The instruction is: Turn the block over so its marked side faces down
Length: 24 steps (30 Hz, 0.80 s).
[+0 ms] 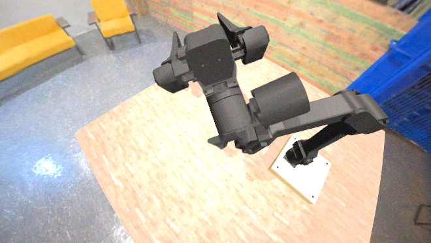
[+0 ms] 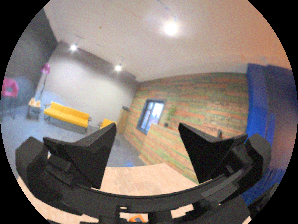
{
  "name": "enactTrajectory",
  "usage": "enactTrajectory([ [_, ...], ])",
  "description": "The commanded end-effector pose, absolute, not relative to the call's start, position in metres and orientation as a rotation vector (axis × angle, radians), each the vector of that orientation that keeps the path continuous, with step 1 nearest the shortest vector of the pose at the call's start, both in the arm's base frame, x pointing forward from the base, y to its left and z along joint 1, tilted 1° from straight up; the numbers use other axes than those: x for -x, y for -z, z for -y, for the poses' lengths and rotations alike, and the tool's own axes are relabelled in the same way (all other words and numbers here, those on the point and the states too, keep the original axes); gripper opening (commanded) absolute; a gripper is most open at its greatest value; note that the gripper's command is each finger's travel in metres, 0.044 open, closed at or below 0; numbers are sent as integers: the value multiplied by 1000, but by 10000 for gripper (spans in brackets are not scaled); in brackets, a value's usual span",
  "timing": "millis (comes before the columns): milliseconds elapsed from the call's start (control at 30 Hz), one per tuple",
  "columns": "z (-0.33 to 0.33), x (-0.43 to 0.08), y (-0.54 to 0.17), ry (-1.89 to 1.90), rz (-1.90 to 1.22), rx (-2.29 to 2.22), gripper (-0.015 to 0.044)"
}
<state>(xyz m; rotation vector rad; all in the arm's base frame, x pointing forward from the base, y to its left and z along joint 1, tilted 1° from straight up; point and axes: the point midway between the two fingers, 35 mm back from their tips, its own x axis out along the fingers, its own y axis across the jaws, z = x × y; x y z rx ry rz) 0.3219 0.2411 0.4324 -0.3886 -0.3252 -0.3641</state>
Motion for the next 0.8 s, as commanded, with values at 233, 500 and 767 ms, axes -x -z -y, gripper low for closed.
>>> enactTrajectory([
  [233, -267, -399, -396, 162, 253, 598, 440],
  [500, -264, -456, -320, -61, -13, 688, 440],
  [767, -238, -475, -245, -194, -336, 658, 440],
])
